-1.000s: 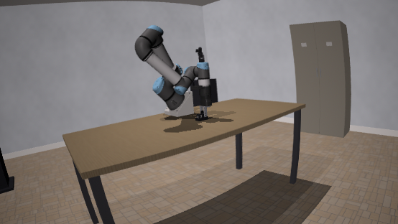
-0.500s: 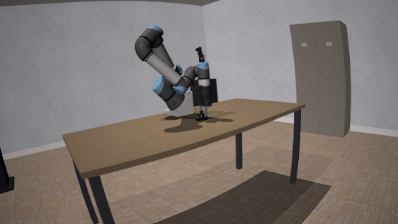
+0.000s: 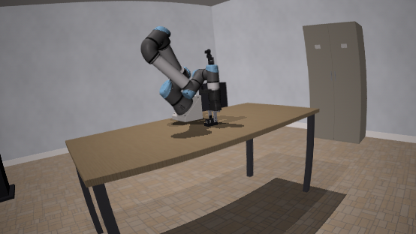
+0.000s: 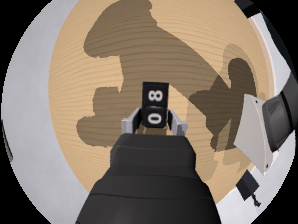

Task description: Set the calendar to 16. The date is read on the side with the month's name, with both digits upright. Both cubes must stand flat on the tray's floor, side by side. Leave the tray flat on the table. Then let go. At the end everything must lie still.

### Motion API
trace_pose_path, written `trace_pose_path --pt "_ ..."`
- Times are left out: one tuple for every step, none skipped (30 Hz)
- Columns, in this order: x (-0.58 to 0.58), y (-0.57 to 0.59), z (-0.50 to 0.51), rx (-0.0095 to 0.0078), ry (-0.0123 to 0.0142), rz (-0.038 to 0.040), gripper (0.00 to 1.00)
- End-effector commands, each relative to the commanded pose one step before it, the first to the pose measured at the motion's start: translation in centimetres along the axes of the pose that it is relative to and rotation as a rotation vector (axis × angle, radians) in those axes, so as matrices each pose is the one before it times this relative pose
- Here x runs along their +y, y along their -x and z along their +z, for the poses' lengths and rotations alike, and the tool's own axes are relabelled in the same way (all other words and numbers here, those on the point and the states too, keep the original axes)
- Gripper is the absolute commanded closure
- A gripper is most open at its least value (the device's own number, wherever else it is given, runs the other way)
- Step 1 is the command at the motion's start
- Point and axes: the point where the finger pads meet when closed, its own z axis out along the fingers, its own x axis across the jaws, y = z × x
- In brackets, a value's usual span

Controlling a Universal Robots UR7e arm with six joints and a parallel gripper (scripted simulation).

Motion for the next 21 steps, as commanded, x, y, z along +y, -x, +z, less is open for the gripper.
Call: trace_pose_path --pt "-0.001 0.028 -0.321 -0.00109 0.00014 0.00037 0.13" --pt "0.0 0.0 -0.147 0.0 0.0 0.0 0.13" --pt "0.001 0.001 -0.173 0.0 0.00001 0.0 0.13" --pt "0.0 -0.001 -0.2 0.0 0.0 0.0 0.13" --pt "0.0 0.0 -0.226 0.0 0.0 0.0 0.13" --pt "0.0 0.0 -0.251 0.0 0.0 0.0 0.13" --pt "0.0 0.0 -0.275 0.0 0.0 0.0 0.13" --pt "-0.001 -0.001 -0.297 0.0 -0.00001 0.0 0.13" --pt "0.001 0.001 -0.317 0.0 0.00001 0.0 0.13" --pt "0.0 0.0 -0.336 0.0 0.0 0.0 0.13" --pt "0.0 -0.001 -0.352 0.0 -0.00001 0.0 0.13" --pt "0.001 0.001 -0.365 0.0 0.00001 0.0 0.13" --pt "0.0 0.0 -0.376 0.0 0.0 0.0 0.13" --pt "0.0 -0.001 -0.384 0.0 0.0 0.0 0.13" --pt "0.0 0.0 0.0 0.0 0.0 0.0 0.13" --pt "0.0 0.0 0.0 0.0 0.0 0.0 0.13" --pt "0.0 -0.001 -0.389 0.0 -0.00001 0.0 0.13" --pt "0.001 0.001 -0.39 0.0 0.00001 0.0 0.13" --pt "0.0 0.0 -0.388 0.0 0.0 0.0 0.13" --pt "0.0 0.0 -0.383 0.0 0.0 0.0 0.13" --pt "-0.001 -0.001 -0.375 0.0 -0.00001 0.0 0.13"
